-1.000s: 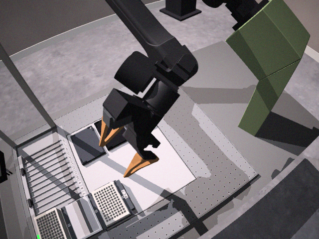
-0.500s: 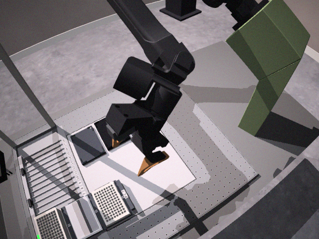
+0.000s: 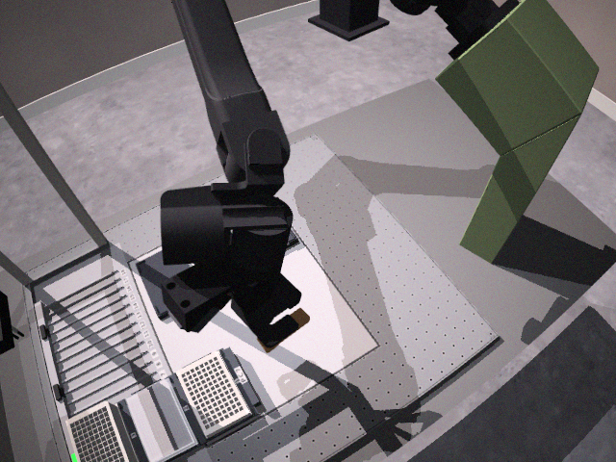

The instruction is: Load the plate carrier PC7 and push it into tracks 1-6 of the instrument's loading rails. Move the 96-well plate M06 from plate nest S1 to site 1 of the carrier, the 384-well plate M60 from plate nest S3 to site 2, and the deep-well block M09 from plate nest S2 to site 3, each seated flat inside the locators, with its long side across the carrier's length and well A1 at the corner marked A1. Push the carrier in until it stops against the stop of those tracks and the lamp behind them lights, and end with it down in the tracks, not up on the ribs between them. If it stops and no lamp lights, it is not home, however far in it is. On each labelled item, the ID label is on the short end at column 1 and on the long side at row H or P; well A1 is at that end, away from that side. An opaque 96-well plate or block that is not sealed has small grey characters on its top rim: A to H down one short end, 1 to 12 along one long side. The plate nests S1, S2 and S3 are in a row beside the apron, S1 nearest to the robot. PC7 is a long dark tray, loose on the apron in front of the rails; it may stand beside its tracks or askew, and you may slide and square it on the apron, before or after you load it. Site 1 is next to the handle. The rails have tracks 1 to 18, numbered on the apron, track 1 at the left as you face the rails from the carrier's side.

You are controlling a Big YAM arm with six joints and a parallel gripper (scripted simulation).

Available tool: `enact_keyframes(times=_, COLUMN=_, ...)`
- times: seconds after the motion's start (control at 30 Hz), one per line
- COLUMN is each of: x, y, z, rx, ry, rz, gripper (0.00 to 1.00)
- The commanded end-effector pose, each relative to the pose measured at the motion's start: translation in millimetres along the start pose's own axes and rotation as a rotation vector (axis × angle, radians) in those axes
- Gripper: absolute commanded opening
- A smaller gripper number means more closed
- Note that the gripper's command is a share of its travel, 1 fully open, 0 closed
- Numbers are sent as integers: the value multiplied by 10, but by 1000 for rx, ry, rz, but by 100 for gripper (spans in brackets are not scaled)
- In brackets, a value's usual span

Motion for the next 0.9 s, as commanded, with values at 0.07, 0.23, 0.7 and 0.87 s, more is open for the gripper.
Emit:
enact_keyframes(times=0.07, x=166, y=-128, z=147, rx=22, ry=60, rz=57, gripper=100)
enact_keyframes(times=0.23, x=226, y=-128, z=144, rx=16, ry=58, rz=221, gripper=100)
enact_keyframes(times=0.7, x=-73, y=-46, z=-332, rx=-16, ry=258, rz=271, gripper=100)
enact_keyframes(times=0.87, x=-287, y=-99, z=-583, rx=-14, ry=235, rz=271, gripper=100)
Point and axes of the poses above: the point where the finger pads meet when closed, its own y axis out along the fingers, its own z axis across the jaws, x = y × z, the point moved 3 cm from there along -y, back along the fingers, and after that the axes turned 3 degrees about y, right-handed, at the moved point
